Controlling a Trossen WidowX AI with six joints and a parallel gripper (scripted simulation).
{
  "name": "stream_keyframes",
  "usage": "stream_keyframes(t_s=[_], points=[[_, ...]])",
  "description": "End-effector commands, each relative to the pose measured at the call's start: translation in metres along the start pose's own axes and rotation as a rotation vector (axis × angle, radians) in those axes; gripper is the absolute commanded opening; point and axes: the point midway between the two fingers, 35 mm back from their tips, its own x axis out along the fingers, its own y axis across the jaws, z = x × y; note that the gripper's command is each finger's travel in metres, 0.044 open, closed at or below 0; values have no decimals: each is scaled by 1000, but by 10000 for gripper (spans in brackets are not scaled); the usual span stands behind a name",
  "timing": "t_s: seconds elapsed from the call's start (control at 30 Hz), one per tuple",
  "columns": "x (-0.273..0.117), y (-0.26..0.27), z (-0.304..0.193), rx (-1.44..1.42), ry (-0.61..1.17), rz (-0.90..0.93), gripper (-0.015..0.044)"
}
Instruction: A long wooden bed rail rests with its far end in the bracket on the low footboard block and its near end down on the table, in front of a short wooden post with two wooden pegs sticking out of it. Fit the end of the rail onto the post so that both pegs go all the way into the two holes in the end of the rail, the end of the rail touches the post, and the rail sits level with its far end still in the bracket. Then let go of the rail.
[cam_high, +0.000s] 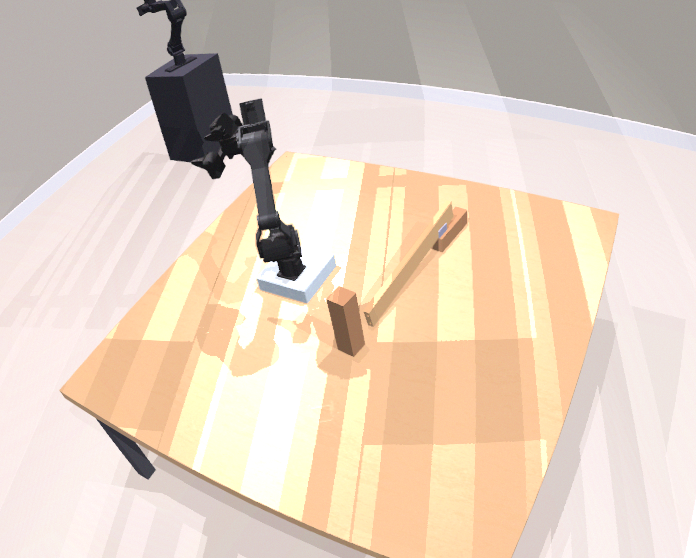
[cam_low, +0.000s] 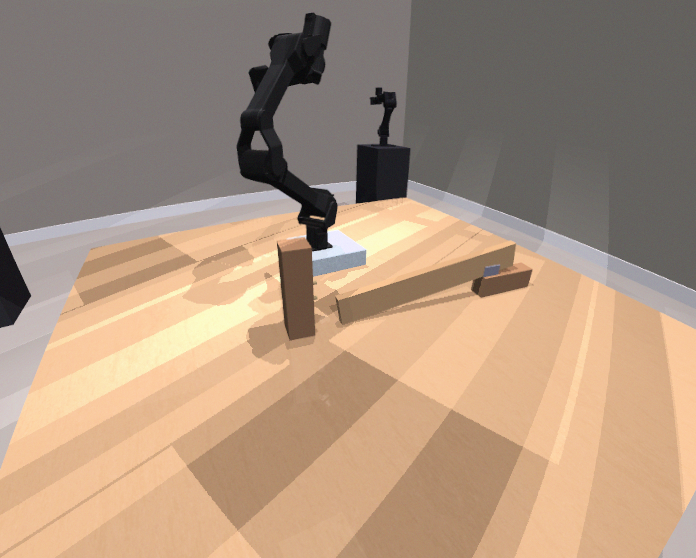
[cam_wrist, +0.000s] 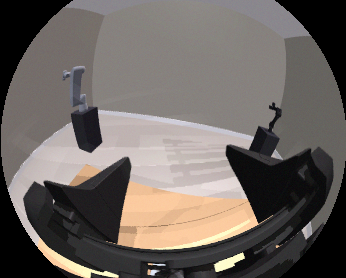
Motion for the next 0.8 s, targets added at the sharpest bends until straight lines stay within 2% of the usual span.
stream_keyframes(t_s=[0.0, 0.2, 0.4, 0.57, 0.77], points=[[7, -62, -26, 64, 120, -216, 440], [-20, -147, -77, 180, 309, -532, 440], [-83, -205, -136, 306, 515, -804, 440], [-151, -223, -187, 443, 681, -994, 440], [-237, -206, -243, 645, 858, -1177, 440]])
